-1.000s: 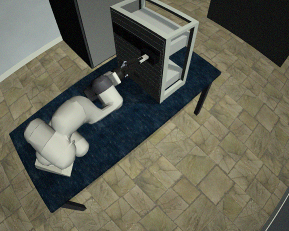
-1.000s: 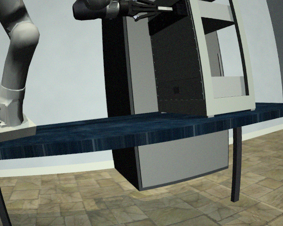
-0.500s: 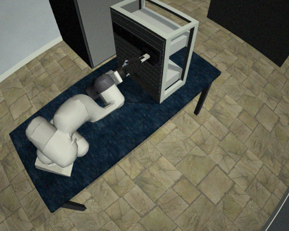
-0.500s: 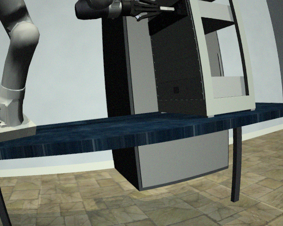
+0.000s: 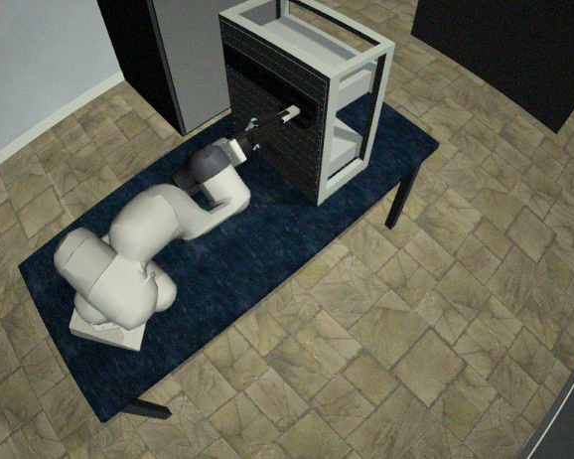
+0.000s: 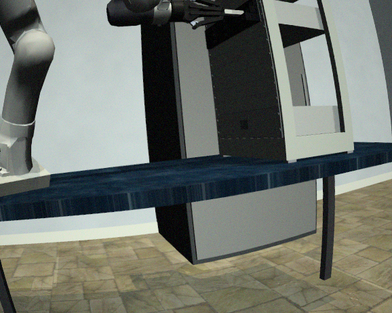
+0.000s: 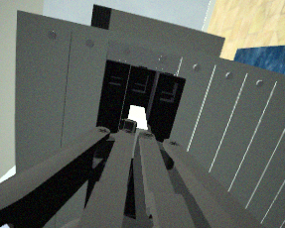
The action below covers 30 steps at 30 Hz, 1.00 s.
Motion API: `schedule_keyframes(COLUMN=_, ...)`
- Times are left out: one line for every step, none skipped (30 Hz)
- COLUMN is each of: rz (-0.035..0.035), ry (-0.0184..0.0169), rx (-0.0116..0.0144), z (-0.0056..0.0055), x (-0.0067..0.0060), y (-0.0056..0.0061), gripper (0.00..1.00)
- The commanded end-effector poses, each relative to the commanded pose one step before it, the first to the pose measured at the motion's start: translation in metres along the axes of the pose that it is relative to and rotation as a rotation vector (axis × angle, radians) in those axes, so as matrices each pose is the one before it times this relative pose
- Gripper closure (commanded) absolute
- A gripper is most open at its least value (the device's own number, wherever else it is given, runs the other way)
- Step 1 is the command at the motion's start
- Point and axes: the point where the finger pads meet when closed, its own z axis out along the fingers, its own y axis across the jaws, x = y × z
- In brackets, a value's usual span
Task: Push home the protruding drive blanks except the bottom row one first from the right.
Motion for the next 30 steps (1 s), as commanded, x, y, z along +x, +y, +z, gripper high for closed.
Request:
schedule_keyframes(rz=0.00401, ry=0.00583, rx=0.01121, z=0.00318, x=0.00322, y=-0.00597, gripper=1.0)
schedule_keyframes(rz=0.0, ry=0.0, rx=0.0, z=0.0, x=0.0, y=0.0, gripper=1.0)
schedule_keyframes(rz=0.0, ry=0.0, rx=0.0, z=0.0, x=0.0, y=0.0, gripper=1.0)
schedule_keyframes(rz=0.0, ry=0.0, rx=0.0, z=0.0, x=0.0, y=0.0, gripper=1.0)
schedule_keyframes(rz=0.0, ry=0.0, rx=0.0, z=0.0, x=0.0, y=0.0, gripper=1.0)
schedule_keyframes(rz=0.0, ry=0.0, rx=0.0, z=0.0, x=0.0, y=0.0, gripper=1.0)
schedule_keyframes(rz=0.0, ry=0.0, rx=0.0, z=0.0, x=0.0, y=0.0, gripper=1.0)
schedule_keyframes(rz=0.0, ry=0.0, rx=0.0, z=0.00004, x=0.00002, y=-0.00003, gripper=1.0)
schedule_keyframes(rz=0.00001, ry=0.0, rx=0.00001, z=0.00021, x=0.00009, y=-0.00016, gripper=1.0)
schedule_keyframes(rz=0.00002, ry=0.0, rx=0.00002, z=0.00043, x=0.00019, y=-0.00032, gripper=1.0)
schedule_keyframes(rz=0.00001, ry=0.0, rx=0.00001, z=0.00061, x=0.00027, y=-0.00045, gripper=1.0)
schedule_keyframes(rz=0.0, ry=0.0, rx=0.0, z=0.00067, x=0.0003, y=-0.00048, gripper=1.0)
schedule_keyframes(rz=-0.00001, ry=0.0, rx=-0.00001, z=0.00061, x=0.00028, y=-0.00043, gripper=1.0)
schedule_keyframes(rz=-0.00002, ry=0.0, rx=-0.00001, z=0.00044, x=0.0002, y=-0.0003, gripper=1.0)
schedule_keyframes(rz=-0.00001, ry=0.0, rx=-0.00001, z=0.00021, x=0.0001, y=-0.00014, gripper=1.0)
schedule_keyframes(rz=0.0, ry=0.0, rx=0.0, z=0.00004, x=0.00002, y=-0.00003, gripper=1.0)
schedule_keyframes(rz=0.0, ry=0.0, rx=0.0, z=0.0, x=0.0, y=0.0, gripper=1.0)
schedule_keyframes(rz=0.0, ry=0.0, rx=0.0, z=0.0, x=0.0, y=0.0, gripper=1.0)
schedule_keyframes(rz=0.0, ry=0.0, rx=0.0, z=0.0, x=0.0, y=0.0, gripper=1.0)
schedule_keyframes(rz=0.0, ry=0.0, rx=0.0, z=0.0, x=0.0, y=0.0, gripper=1.0)
schedule_keyframes(rz=0.0, ry=0.0, rx=0.0, z=0.0, x=0.0, y=0.0, gripper=1.0)
schedule_keyframes(rz=0.0, ry=0.0, rx=0.0, z=0.0, x=0.0, y=0.0, gripper=1.0)
schedule_keyframes(rz=0.0, ry=0.0, rx=0.0, z=0.0, x=0.0, y=0.0, gripper=1.0)
schedule_keyframes(rz=0.0, ry=0.0, rx=0.0, z=0.0, x=0.0, y=0.0, gripper=1.0)
schedule_keyframes(rz=0.0, ry=0.0, rx=0.0, z=0.00003, x=0.00002, y=-0.00003, gripper=1.0)
schedule_keyframes(rz=0.00001, ry=0.0, rx=0.00001, z=0.00019, x=0.00009, y=-0.00015, gripper=1.0)
schedule_keyframes(rz=0.00001, ry=0.0, rx=0.00001, z=0.0004, x=0.00019, y=-0.00032, gripper=1.0)
schedule_keyframes(rz=0.00001, ry=0.0, rx=0.00001, z=0.00056, x=0.00027, y=-0.00044, gripper=1.0)
schedule_keyframes(rz=0.0, ry=0.0, rx=0.0, z=0.00062, x=0.0003, y=-0.00047, gripper=1.0)
schedule_keyframes(rz=-0.00001, ry=0.0, rx=-0.00001, z=0.00056, x=0.00028, y=-0.00042, gripper=1.0)
